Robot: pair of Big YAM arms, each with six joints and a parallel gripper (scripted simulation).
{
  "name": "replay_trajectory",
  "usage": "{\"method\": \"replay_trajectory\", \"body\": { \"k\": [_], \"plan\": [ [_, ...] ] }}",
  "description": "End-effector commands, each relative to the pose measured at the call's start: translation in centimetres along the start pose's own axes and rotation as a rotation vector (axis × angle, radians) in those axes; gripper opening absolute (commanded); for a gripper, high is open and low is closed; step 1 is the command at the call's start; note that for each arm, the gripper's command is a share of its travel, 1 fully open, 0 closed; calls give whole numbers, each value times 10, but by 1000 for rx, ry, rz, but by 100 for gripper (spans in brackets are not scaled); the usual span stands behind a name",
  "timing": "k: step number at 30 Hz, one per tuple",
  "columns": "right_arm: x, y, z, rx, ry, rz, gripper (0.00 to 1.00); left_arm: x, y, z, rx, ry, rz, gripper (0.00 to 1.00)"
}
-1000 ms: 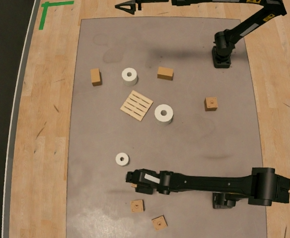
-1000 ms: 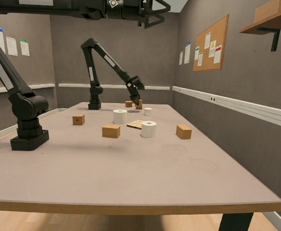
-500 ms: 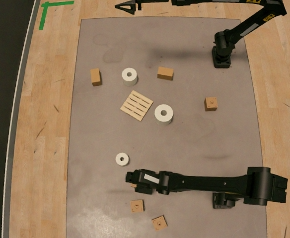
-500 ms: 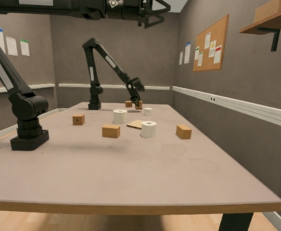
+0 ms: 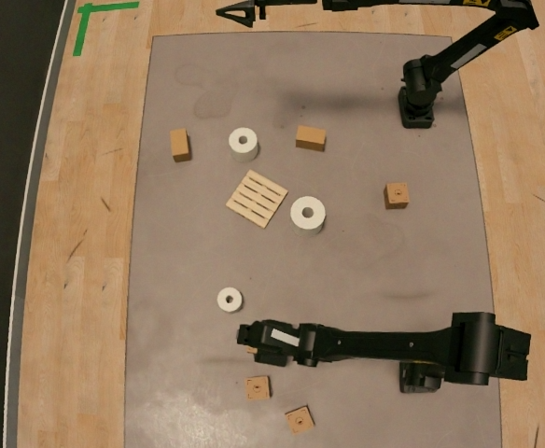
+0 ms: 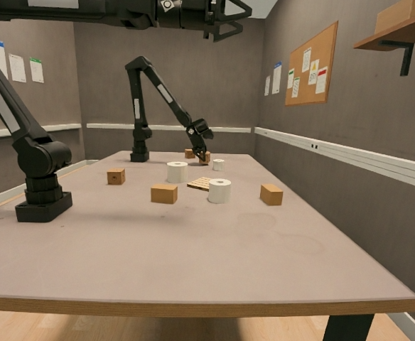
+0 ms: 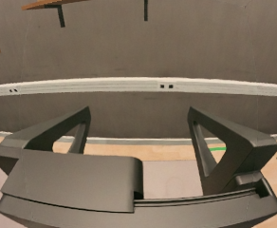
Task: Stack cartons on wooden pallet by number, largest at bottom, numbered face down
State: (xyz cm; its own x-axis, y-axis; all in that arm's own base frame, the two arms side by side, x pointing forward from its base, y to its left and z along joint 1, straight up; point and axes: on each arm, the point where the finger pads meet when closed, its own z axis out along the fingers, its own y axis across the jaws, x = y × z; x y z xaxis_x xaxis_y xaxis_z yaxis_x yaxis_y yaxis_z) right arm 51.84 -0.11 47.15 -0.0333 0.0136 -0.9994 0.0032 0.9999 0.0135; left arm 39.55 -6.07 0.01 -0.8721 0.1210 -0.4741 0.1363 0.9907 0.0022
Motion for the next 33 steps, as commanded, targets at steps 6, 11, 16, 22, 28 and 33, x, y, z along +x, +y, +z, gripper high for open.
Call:
{"method": "replay_trajectory", "body": {
  "k": [6,11,16,22,28,33],
  "plan": [
    [-27,1,-1,-3,-44,-14,100,-4,0,6,2,-20,12,50],
    [-27,1,-1,-3,-44,-14,100,-3,0,7,2,-20,12,50],
    [-27,1,-1,-3,-44,-14,100,-2,0,9,2,-20,12,50],
    [-27,1,-1,-3,-44,-14,100,0,0,12,2,-19,12,50],
    [-27,1,-1,-3,-44,-14,100,0,0,14,2,-20,12,50],
    [-27,1,-1,-3,-44,-14,100,1,0,15,2,-20,12,50]
  ]
}}
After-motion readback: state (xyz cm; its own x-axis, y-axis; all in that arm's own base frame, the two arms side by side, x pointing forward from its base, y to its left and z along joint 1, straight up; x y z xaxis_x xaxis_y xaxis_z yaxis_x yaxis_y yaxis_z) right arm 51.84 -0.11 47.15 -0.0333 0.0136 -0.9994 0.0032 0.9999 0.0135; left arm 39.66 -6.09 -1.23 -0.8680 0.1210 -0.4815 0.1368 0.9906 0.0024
